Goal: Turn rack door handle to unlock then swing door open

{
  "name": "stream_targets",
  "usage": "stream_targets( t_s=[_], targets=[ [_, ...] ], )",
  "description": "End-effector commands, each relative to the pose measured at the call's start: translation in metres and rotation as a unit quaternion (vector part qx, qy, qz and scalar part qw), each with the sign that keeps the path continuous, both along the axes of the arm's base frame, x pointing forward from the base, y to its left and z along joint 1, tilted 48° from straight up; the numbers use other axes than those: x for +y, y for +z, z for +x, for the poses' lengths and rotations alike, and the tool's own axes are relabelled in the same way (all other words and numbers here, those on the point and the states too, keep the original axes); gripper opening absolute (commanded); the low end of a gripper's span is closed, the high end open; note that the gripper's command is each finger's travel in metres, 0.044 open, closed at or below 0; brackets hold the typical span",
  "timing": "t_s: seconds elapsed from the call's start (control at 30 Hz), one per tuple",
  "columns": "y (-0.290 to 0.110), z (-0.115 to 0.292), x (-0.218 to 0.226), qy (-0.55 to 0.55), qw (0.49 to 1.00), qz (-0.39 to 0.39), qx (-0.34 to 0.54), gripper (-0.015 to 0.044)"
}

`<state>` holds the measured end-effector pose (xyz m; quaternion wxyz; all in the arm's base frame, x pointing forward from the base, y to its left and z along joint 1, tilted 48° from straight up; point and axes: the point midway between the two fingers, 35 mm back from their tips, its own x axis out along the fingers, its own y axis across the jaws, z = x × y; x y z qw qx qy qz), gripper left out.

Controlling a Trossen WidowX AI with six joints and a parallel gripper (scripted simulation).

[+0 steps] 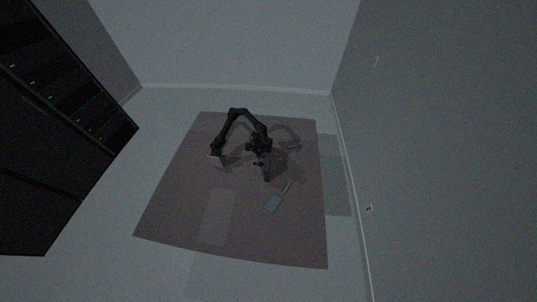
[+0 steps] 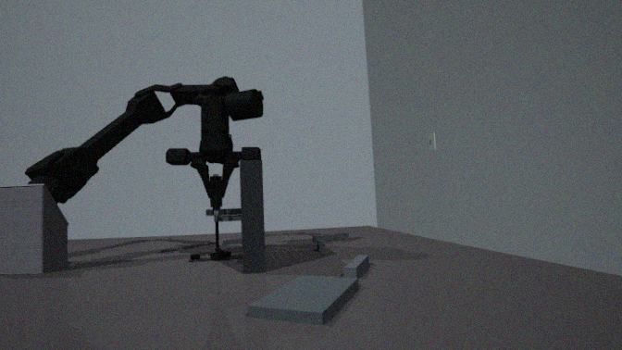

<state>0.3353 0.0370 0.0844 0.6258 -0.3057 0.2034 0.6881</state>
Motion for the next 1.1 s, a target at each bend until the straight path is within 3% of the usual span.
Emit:
stream_targets(
  t_s=[0.0,0.13,0.57,0.9,1.07],
  targets=[
    [-0.0008,0.0002,0.0003,0.069,0.995,0.003,-0.076,0.0008],
    [-0.0008,0.0002,0.0003,0.123,0.983,0.005,-0.135,0.0008],
    [-0.0008,0.0002,0.0003,0.126,0.982,0.005,-0.138,0.0008],
    [-0.0008,0.0002,0.0003,0.126,0.982,0.005,-0.138,0.0271],
    [-0.0008,0.0002,0.0003,0.085,0.992,0.003,-0.093,0.028]
  ],
)
